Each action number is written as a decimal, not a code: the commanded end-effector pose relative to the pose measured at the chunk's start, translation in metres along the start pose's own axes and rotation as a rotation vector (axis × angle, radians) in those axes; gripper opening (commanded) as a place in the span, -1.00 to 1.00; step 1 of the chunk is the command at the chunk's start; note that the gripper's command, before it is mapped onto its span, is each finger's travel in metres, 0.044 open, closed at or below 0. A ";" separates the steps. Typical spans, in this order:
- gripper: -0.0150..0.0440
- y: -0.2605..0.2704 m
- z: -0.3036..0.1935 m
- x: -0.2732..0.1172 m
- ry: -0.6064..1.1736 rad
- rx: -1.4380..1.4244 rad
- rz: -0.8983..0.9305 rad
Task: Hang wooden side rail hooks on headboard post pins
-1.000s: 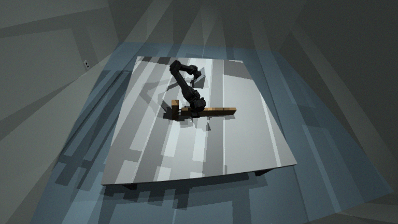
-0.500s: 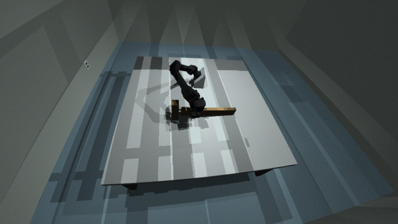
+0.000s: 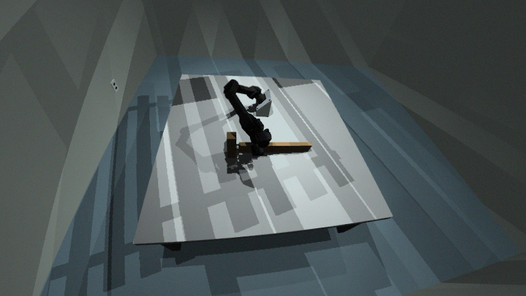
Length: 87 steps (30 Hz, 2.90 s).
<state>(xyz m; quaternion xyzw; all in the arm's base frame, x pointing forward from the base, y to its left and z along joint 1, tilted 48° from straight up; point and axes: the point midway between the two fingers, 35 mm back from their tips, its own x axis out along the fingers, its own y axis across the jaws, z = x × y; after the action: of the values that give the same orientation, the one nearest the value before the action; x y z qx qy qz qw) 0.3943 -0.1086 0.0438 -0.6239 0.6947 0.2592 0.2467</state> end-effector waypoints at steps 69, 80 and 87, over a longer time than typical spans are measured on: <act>-0.49 -0.002 -0.009 -0.007 0.001 0.002 -0.017; -0.49 -0.001 -0.010 -0.006 0.001 0.002 -0.017; -0.49 -0.001 -0.010 -0.005 0.001 0.002 -0.017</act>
<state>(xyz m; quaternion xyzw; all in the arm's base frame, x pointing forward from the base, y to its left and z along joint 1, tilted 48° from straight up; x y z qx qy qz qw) 0.3938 -0.1145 0.0501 -0.6243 0.6943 0.2595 0.2469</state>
